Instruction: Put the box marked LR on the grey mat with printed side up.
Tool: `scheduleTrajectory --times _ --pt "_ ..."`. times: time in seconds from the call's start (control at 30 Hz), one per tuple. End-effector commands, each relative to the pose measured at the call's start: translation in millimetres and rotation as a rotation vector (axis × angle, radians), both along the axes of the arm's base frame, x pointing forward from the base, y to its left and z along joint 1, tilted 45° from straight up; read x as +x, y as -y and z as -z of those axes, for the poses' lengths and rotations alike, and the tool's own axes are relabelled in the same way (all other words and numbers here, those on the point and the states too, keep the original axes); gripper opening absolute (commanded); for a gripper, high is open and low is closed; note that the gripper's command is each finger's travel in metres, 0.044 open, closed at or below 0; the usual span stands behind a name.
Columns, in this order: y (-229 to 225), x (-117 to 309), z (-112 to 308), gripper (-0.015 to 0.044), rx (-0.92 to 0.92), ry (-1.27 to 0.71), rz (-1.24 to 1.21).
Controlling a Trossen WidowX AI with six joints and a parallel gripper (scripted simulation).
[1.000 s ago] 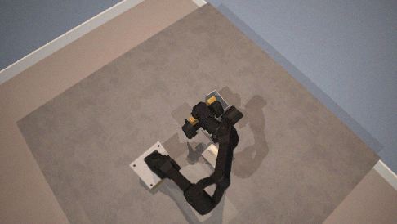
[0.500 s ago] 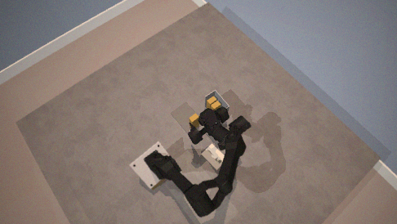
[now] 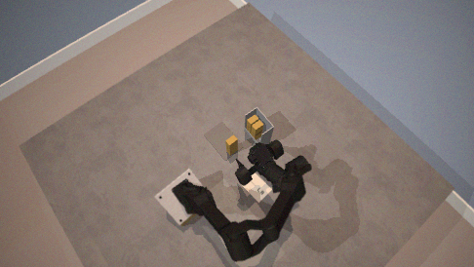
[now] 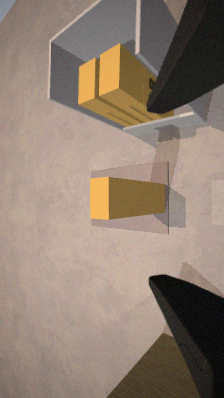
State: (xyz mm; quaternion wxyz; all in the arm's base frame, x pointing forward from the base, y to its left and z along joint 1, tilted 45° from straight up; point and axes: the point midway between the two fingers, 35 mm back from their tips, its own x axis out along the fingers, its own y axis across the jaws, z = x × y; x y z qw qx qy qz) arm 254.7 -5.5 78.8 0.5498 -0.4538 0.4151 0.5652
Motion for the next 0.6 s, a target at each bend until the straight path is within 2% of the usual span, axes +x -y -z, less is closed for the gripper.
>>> scheduleTrajectory --times 0.0,0.57 --pt "4.0 -0.2 -0.8 0.044 0.0 0.0 -0.005" --pt "23.6 3.4 19.0 0.044 -0.002 0.0 -0.005"
